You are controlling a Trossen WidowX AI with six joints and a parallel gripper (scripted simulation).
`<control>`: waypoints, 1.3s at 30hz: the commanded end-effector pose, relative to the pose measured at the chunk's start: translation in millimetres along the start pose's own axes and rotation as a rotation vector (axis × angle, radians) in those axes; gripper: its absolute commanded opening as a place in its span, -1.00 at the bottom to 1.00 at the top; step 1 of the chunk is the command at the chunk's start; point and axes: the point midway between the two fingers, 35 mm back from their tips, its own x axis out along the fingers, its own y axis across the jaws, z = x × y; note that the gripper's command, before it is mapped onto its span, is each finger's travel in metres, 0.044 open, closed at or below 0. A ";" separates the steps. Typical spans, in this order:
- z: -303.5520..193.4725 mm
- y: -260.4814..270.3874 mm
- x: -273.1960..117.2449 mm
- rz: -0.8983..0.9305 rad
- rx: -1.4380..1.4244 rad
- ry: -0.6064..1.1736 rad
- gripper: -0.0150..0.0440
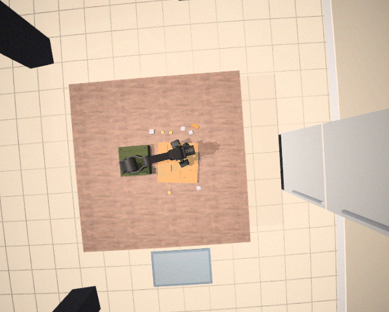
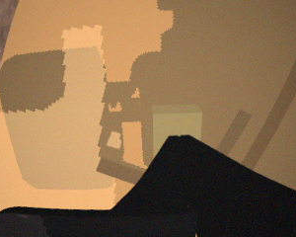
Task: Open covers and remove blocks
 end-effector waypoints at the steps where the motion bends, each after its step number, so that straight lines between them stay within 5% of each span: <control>1: 1.7 -0.3 -7.2 0.004 0.003 -0.009 -0.49; 39: 1.6 0.1 0.2 0.001 0.002 -0.008 -0.49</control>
